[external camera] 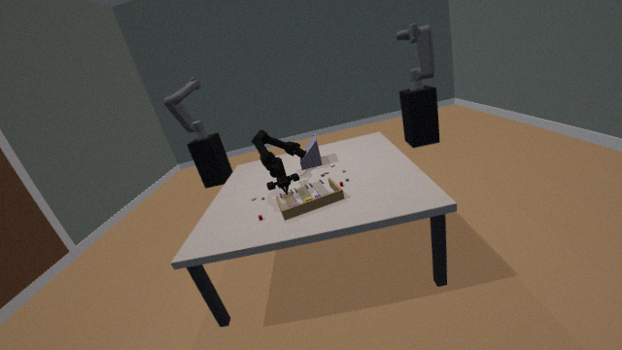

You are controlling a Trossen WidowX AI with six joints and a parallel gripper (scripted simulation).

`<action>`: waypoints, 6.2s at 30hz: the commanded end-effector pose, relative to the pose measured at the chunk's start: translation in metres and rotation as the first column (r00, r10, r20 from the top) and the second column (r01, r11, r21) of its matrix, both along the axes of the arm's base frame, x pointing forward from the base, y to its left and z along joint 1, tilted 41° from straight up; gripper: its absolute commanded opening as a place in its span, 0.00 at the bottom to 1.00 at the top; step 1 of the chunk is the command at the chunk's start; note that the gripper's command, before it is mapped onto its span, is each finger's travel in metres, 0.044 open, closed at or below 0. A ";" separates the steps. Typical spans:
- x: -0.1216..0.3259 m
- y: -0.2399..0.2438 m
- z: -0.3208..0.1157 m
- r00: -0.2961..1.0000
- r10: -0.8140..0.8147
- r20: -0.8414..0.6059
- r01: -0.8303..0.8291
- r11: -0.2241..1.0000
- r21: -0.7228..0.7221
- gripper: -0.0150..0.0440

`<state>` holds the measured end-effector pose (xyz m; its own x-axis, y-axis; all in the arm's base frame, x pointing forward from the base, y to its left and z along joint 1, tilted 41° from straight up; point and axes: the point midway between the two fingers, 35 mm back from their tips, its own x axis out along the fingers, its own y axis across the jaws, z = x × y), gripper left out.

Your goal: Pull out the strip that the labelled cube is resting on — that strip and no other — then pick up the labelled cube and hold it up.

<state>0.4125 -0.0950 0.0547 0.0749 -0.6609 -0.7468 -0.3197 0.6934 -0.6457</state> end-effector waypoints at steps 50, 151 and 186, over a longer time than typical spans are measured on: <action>-0.064 -0.022 0.004 1.000 -0.002 -0.005 0.002 1.000 0.001 0.25; -0.179 -0.054 0.021 1.000 -0.002 -0.011 0.002 1.000 -0.001 0.25; -0.157 -0.018 0.052 1.000 -0.024 0.010 0.024 1.000 0.004 0.43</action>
<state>0.2450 -0.1177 0.1085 0.0709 -0.6589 -0.7489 -0.3117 0.6985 -0.6441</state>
